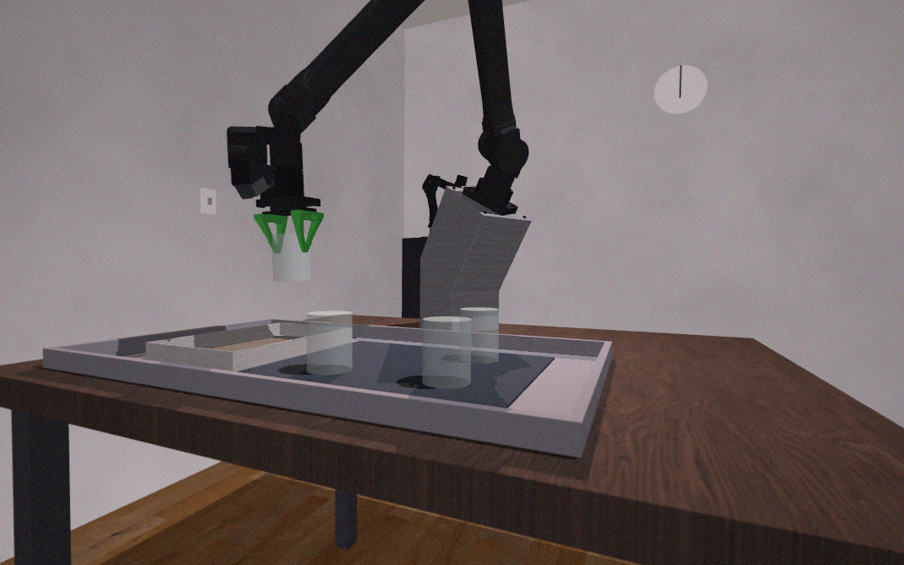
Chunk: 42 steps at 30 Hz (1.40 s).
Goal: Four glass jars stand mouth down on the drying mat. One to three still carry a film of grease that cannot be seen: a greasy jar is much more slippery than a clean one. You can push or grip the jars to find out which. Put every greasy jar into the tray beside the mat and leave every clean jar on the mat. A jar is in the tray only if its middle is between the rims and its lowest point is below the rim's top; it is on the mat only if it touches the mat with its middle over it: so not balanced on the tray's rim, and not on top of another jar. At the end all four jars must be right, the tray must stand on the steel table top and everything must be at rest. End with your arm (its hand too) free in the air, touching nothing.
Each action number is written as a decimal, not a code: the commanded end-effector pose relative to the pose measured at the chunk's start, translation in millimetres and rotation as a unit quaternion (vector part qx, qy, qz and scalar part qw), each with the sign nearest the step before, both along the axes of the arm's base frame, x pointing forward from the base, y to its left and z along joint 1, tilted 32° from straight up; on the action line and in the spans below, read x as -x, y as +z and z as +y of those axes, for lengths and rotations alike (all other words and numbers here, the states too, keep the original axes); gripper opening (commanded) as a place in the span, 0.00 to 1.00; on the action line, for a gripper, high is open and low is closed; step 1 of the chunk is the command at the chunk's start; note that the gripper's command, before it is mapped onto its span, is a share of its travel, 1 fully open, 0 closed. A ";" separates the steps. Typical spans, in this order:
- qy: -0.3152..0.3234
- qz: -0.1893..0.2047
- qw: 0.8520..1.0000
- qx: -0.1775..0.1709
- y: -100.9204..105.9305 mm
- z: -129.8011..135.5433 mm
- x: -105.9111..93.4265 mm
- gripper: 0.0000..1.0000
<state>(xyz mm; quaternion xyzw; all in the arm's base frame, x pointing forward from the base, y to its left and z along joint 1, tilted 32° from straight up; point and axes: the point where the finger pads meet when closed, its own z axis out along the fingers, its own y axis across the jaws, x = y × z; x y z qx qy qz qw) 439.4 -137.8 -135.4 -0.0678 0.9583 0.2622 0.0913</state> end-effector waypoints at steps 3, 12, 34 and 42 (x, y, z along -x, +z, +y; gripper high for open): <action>-0.002 -0.021 1.000 0.010 5.3 -31.8 -23.5 0.00; -0.002 -0.021 1.000 0.010 -3.5 -50.5 -34.0 0.00; -0.002 -0.021 1.000 0.010 3.1 -70.1 -40.5 0.00; -0.002 -0.021 1.000 0.010 -10.5 -62.2 -43.4 0.00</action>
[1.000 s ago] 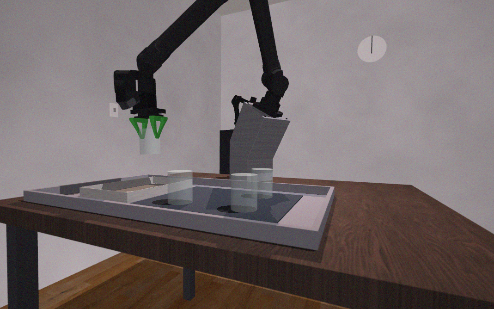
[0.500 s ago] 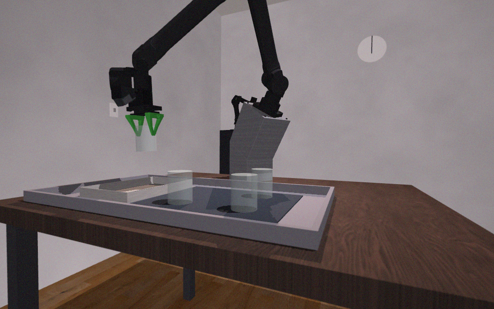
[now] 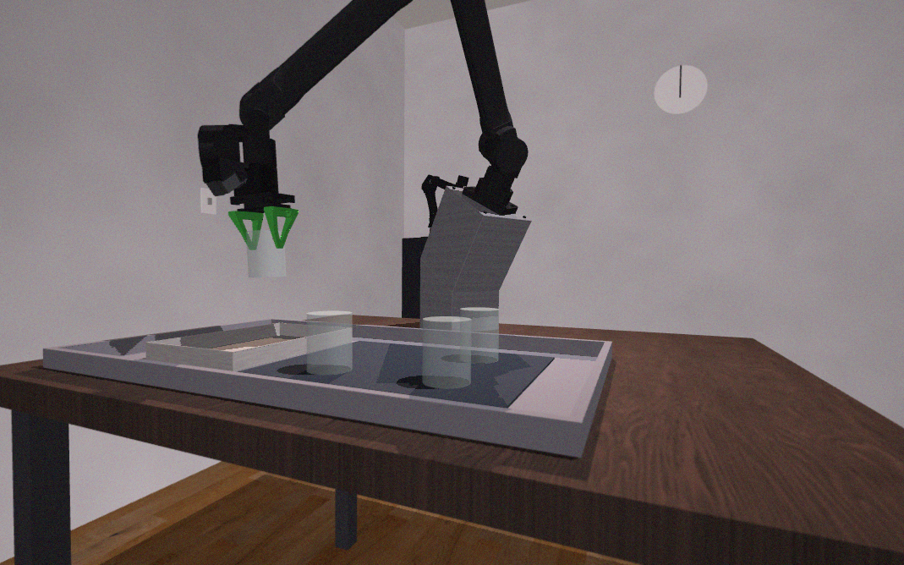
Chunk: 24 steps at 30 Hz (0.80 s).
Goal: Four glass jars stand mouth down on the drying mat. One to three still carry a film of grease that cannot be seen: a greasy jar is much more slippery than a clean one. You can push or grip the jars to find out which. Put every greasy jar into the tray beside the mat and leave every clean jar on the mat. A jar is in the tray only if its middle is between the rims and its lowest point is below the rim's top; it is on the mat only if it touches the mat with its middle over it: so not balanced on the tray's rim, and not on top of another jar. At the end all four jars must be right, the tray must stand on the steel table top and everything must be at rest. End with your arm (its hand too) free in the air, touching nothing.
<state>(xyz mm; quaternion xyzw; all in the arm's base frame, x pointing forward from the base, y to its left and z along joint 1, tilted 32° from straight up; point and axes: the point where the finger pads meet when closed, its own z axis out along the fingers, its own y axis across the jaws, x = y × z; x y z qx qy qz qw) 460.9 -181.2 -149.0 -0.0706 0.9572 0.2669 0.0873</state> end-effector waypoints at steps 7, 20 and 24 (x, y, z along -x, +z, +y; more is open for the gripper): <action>-0.007 -0.024 1.000 0.015 -10.6 -10.8 -24.8 0.00; -0.007 -0.024 1.000 0.015 -37.7 5.1 -30.4 0.00; -0.007 -0.024 1.000 0.015 -44.5 9.1 -31.9 0.00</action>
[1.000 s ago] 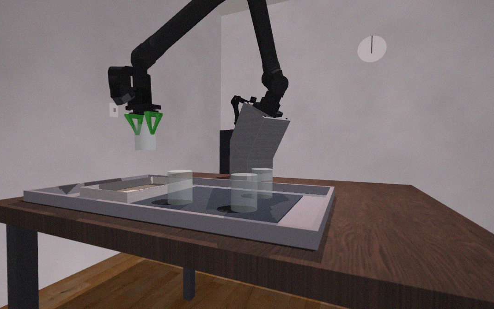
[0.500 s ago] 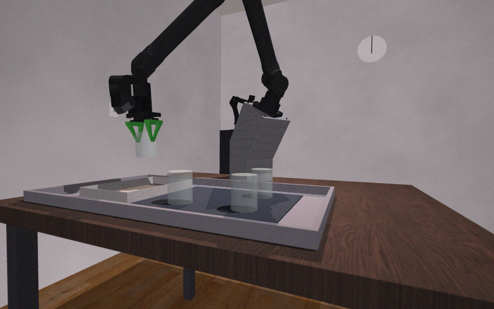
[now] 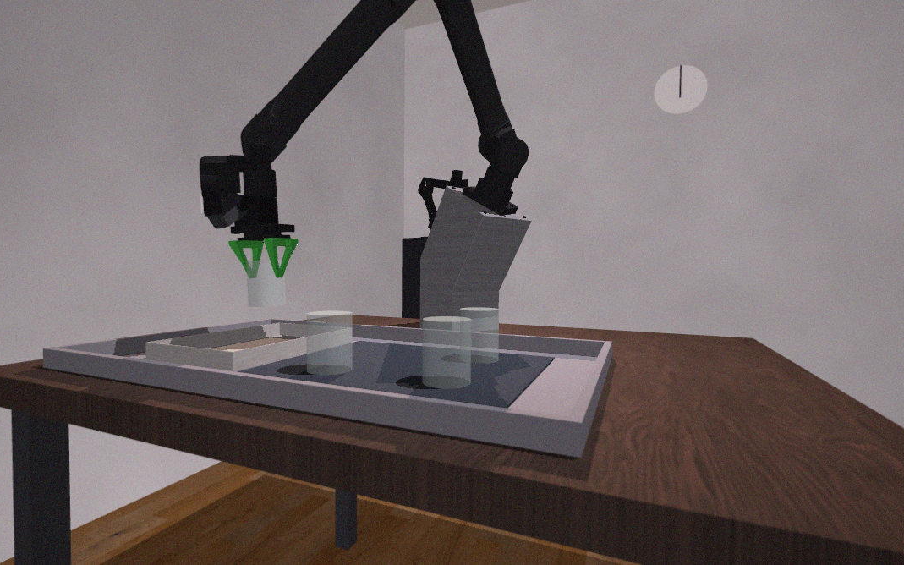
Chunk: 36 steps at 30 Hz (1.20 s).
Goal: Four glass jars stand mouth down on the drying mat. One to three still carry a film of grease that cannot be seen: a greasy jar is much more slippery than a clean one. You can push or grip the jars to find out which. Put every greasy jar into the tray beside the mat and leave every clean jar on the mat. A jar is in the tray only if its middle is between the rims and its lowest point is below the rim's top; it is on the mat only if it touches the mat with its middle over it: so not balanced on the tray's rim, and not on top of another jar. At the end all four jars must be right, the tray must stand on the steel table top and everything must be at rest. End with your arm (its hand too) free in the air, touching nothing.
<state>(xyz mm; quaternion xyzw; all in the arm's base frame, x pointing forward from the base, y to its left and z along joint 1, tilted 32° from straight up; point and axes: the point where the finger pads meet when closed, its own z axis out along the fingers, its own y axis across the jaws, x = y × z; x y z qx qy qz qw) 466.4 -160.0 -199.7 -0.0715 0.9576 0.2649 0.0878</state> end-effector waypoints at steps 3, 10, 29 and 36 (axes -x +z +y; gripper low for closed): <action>-0.007 -0.023 1.000 0.013 1.7 -9.5 -27.3 0.00; -0.007 -0.023 1.000 0.013 -14.2 -0.2 -30.6 0.00; -0.007 -0.023 1.000 0.013 -32.4 14.6 -41.9 0.00; -0.007 -0.023 1.000 0.013 -32.4 14.6 -41.9 0.00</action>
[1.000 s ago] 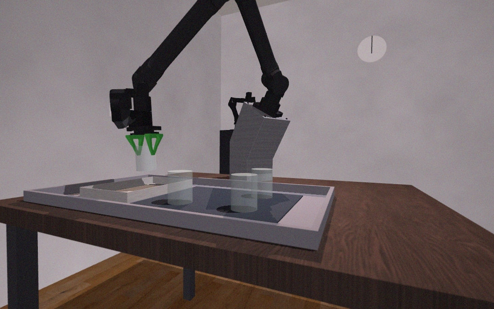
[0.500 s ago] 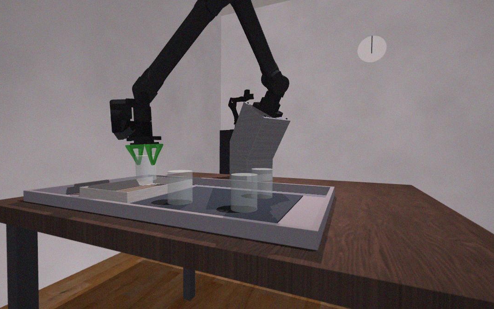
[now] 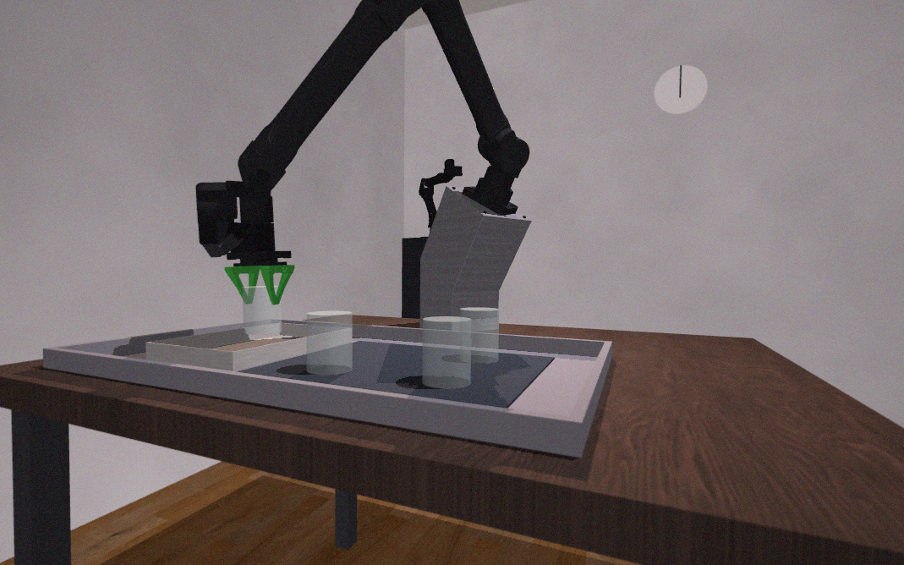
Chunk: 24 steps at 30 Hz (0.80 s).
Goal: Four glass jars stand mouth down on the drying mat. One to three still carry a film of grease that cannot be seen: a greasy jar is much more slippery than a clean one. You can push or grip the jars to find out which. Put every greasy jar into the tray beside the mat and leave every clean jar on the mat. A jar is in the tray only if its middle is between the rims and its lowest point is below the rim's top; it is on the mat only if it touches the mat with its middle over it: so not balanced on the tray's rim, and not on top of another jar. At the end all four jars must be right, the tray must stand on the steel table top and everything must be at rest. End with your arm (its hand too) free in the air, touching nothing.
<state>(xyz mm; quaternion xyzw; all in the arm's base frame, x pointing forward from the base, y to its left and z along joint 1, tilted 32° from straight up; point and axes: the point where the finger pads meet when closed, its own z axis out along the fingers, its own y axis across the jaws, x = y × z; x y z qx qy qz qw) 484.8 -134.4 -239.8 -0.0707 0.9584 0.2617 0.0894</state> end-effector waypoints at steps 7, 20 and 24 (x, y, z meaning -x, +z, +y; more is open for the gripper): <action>-0.006 -0.022 1.000 0.009 6.0 -7.7 -23.3 0.00; -0.006 -0.022 1.000 0.009 -5.2 -1.1 -25.7 0.00; -0.006 -0.022 1.000 0.009 -9.7 1.5 -26.6 0.00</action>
